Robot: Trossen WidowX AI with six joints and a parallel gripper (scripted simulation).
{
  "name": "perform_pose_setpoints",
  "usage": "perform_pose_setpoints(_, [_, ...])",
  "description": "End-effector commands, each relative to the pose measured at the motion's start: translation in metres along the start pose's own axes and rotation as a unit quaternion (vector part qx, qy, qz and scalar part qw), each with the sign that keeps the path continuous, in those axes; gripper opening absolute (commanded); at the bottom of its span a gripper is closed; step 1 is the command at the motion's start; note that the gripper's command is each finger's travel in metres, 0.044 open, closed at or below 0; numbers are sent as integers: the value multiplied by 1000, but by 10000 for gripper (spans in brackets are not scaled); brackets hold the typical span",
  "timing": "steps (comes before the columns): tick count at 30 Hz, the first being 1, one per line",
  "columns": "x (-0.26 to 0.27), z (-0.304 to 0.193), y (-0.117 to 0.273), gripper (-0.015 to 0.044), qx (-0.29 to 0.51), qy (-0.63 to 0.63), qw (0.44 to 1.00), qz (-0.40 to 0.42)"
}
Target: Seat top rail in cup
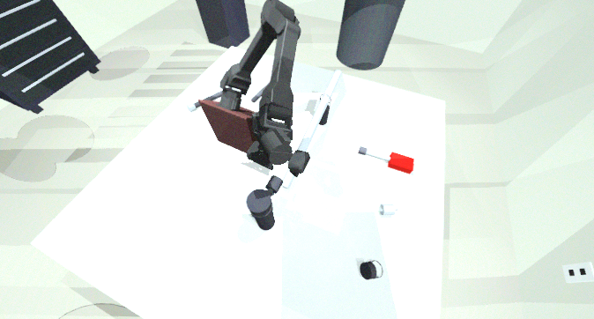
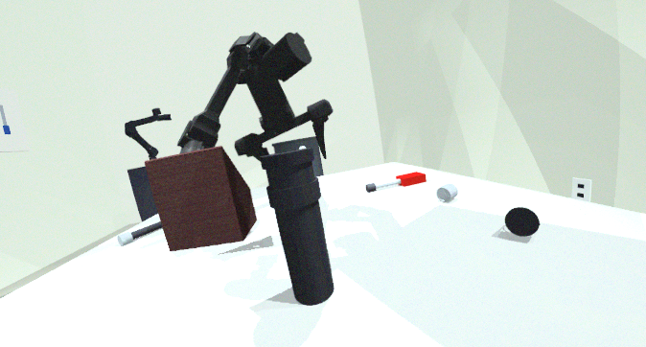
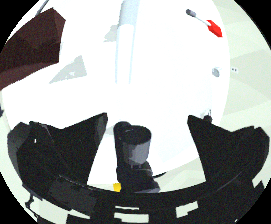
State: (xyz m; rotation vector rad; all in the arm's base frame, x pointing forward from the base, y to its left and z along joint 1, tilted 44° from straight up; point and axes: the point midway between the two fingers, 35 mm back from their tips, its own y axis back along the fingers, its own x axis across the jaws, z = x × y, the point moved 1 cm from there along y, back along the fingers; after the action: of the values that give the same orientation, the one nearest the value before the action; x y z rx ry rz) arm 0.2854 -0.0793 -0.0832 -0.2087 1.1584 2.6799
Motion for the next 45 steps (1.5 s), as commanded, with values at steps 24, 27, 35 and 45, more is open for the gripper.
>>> perform_pose_setpoints(24, [-2, 121, 93, 440, -92, -707, 696, -86])
perform_pose_setpoints(27, [-2, 121, 93, 440, -92, -707, 696, -86])
perform_pose_setpoints(35, [-2, 121, 93, 440, -92, -707, 696, -86])
perform_pose_setpoints(45, [-3, 123, 86, 440, -87, -738, 665, -70])
